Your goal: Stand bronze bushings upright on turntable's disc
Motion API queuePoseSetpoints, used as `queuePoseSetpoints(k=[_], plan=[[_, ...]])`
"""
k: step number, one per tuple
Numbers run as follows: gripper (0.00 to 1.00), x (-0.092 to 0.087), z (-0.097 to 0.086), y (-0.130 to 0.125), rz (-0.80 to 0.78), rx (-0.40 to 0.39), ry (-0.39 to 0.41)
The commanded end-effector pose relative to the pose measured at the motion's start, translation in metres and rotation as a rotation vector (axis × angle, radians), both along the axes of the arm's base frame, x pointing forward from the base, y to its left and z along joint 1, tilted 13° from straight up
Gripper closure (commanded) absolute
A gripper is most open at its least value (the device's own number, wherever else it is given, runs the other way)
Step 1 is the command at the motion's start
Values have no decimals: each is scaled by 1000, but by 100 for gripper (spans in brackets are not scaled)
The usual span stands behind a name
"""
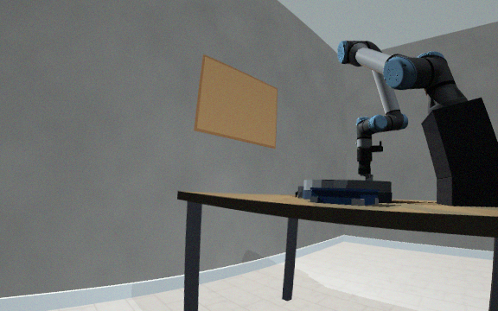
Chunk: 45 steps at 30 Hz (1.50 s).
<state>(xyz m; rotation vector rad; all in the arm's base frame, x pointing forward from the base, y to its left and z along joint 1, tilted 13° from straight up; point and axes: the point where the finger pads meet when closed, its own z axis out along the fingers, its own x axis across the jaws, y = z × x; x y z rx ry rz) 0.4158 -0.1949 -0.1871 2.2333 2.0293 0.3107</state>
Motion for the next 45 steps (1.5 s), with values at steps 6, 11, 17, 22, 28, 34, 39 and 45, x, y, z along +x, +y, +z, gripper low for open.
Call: queuePoseSetpoints(k=[6, 11, 17, 22, 28, 34, 39, 45], plan=[[22, 0, 0, 0, 0, -1, -1], [22, 0, 1, 0, 0, -1, -1], [22, -2, 12, -1, 0, -1, -1], [22, -7, 32, -2, 0, -1, -1], [22, -10, 47, -3, 0, -1, -1], [22, -12, 55, -3, 0, -1, -1], [22, -12, 55, -3, 0, -1, -1], [22, -12, 55, -3, 0, -1, -1]])
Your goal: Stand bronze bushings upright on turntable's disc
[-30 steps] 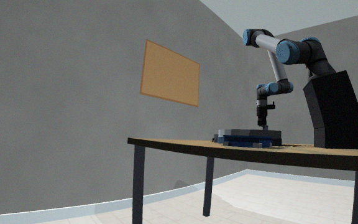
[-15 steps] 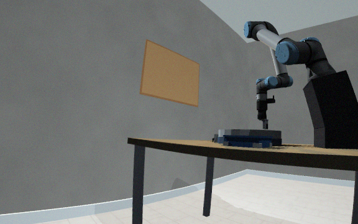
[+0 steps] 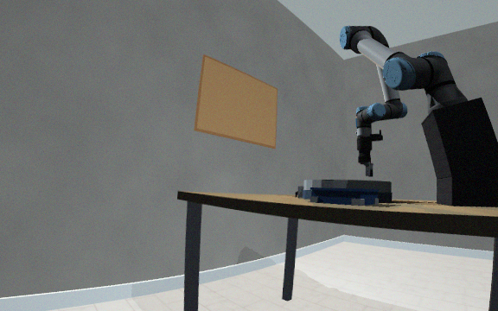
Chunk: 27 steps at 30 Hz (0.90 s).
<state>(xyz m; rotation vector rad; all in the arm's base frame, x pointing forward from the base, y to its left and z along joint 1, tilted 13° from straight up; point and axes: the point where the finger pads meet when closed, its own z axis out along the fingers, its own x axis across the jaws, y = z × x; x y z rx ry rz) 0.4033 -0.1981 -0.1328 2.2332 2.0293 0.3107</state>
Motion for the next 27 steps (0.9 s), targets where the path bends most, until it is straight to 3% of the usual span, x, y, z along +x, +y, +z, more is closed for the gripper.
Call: queuePoseSetpoints(k=[1, 27], plan=[[22, 0, 1, 0, 0, -1, -1], [24, 0, 1, 0, 0, -1, -1]])
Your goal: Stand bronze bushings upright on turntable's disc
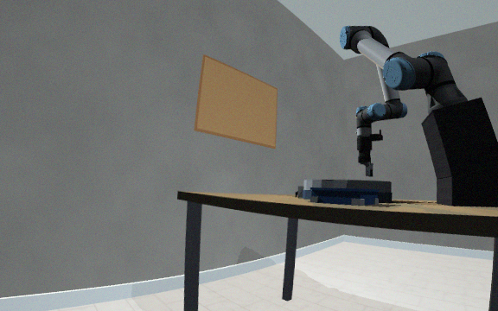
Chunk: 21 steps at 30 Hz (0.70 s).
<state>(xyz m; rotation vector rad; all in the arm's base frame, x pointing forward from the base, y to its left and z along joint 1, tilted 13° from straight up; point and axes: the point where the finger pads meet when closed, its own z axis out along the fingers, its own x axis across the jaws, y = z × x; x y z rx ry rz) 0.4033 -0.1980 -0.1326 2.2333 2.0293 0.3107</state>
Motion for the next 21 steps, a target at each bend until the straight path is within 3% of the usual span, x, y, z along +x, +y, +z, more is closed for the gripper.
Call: queuePoseSetpoints(k=[1, 10, 21], plan=[[24, 0, 1, 1, 0, -1, -1], [24, 2, 3, 27, 0, -1, -1], [24, 12, 10, 127, 0, -1, -1]])
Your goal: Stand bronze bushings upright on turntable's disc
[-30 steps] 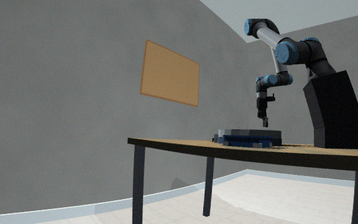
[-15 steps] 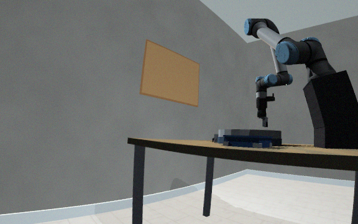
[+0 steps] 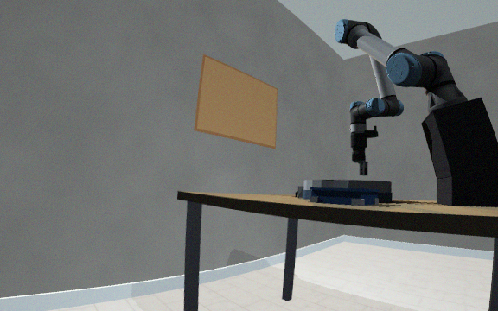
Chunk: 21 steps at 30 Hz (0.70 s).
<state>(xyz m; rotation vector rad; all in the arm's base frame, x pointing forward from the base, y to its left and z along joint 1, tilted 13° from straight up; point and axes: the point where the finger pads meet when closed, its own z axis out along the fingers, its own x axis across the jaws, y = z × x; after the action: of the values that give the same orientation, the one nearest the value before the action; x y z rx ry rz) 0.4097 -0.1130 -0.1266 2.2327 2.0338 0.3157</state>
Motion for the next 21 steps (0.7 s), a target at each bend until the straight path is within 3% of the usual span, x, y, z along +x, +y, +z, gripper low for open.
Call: queuePoseSetpoints(k=[1, 3, 18, 21], plan=[[24, 7, 5, 53, -3, -5, -1], [24, 7, 5, 53, -3, -5, -1], [24, 21, 18, 212, -3, -5, -1], [24, 22, 18, 220, -3, -5, -1]])
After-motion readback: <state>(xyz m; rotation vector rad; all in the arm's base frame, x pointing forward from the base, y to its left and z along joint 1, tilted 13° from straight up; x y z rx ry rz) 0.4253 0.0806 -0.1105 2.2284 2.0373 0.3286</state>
